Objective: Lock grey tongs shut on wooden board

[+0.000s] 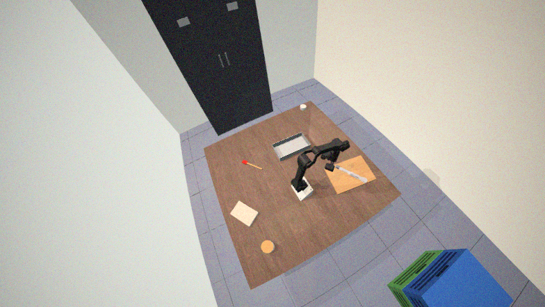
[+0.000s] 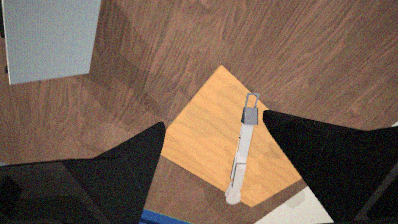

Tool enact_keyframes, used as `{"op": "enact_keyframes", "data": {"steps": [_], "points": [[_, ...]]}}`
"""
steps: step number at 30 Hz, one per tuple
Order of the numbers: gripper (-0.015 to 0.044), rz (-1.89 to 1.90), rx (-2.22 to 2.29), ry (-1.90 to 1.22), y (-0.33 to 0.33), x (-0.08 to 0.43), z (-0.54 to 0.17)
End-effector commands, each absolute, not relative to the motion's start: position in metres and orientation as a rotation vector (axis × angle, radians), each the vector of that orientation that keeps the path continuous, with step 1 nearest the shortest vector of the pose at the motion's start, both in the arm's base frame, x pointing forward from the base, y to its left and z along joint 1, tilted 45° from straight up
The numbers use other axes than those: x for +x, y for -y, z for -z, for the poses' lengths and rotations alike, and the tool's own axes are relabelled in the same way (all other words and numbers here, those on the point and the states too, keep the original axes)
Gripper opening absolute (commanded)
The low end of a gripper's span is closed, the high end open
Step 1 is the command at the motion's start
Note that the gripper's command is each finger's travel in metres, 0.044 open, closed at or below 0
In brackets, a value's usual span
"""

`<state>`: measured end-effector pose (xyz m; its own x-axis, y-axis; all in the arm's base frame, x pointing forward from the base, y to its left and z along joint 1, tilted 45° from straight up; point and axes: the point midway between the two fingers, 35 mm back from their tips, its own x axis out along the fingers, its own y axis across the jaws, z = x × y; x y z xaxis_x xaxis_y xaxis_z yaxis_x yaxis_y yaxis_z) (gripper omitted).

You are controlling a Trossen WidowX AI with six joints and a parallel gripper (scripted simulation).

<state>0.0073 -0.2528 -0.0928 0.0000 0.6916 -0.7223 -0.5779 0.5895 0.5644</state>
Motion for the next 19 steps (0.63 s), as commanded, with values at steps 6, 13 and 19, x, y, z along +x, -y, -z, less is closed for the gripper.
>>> {"op": "enact_keyframes", "data": {"steps": [6,13,19], "points": [[0.0440,-0.983,0.087,-1.229,0.2810,0.0080,0.0642],[0.0440,-0.983,0.087,-1.229,0.2810,0.0080,0.0642],[0.0440,-0.983,0.087,-1.229,0.2810,0.0080,0.0642]]}}
